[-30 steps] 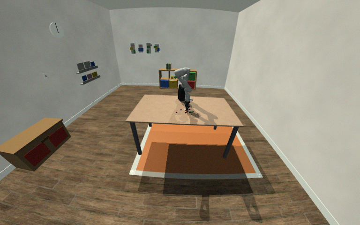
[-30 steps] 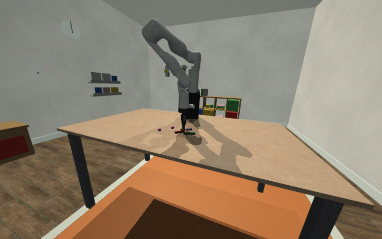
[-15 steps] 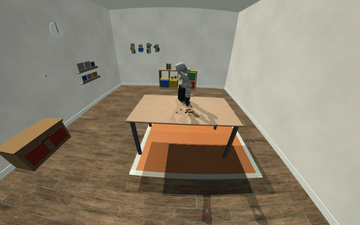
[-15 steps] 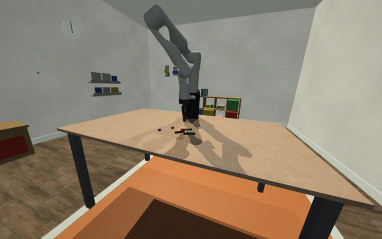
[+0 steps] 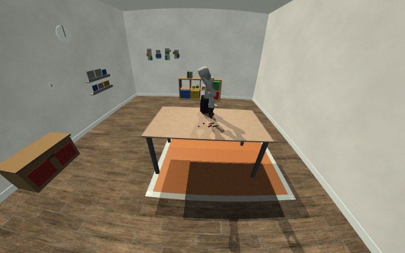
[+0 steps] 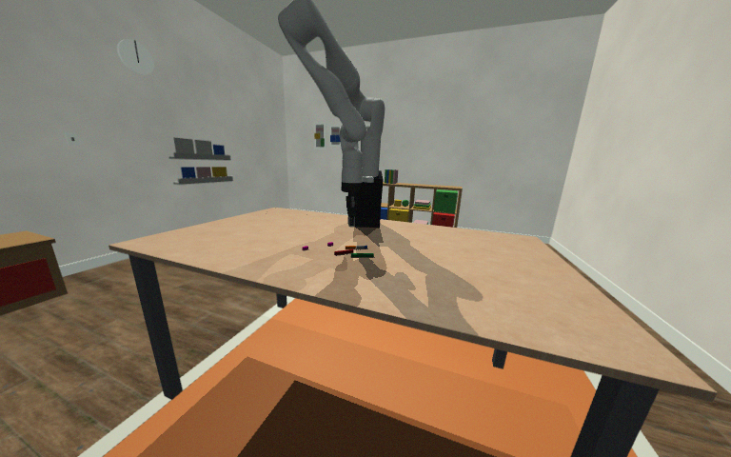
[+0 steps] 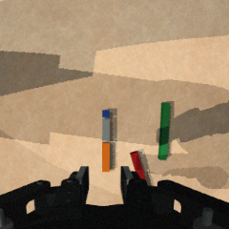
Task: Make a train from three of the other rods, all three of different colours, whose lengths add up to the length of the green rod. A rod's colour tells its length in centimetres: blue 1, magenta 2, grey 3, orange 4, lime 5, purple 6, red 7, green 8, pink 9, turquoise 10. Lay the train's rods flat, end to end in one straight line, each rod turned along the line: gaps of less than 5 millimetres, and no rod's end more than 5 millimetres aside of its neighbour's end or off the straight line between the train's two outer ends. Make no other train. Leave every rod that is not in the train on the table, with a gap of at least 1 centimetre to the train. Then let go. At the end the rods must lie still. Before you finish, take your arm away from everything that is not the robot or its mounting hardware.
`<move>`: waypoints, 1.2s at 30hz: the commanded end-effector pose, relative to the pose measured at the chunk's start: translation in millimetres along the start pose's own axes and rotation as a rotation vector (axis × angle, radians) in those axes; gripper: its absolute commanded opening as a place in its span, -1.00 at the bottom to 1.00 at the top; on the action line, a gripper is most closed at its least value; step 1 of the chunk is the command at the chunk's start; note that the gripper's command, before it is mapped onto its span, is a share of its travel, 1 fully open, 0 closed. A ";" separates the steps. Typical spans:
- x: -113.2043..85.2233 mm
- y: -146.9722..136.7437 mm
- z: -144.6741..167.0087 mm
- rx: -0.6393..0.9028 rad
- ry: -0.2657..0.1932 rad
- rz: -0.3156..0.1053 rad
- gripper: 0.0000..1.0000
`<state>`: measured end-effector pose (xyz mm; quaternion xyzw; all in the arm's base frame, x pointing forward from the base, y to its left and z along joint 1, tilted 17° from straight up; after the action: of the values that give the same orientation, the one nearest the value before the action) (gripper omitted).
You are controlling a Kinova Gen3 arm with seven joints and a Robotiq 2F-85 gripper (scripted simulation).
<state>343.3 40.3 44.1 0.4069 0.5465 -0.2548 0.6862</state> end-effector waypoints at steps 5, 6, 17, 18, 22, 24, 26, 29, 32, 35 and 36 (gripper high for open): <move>-0.9 0.6 0.8 0.000 -0.002 0.002 1.00; -0.9 0.6 0.8 0.000 -0.002 0.002 1.00; -1.1 0.6 0.8 0.000 -0.002 0.002 1.00; -1.1 0.6 0.8 0.000 -0.002 0.002 1.00; -3.8 0.6 0.8 0.000 -0.002 0.002 1.00; -8.0 0.6 0.7 0.000 -0.002 0.002 1.00; -14.3 0.6 0.7 0.000 -0.002 0.002 1.00; -27.1 0.6 0.7 0.000 -0.002 0.002 1.00; -42.2 0.5 0.7 0.000 -0.002 0.002 1.00; -52.5 0.5 0.6 0.000 -0.002 0.002 1.00; -52.5 0.5 0.6 0.000 -0.002 0.002 1.00</move>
<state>324.8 38.0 83.2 0.4073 0.5551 -0.2569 0.6782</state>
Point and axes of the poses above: the point where the finger pads meet when closed, its own x axis out along the fingers, its own y axis across the jaws, z = x × y, the point moved 10 cm from there along -x, back along the fingers, and after that the axes turned 8 degrees about -x, right-handed, at the moved point
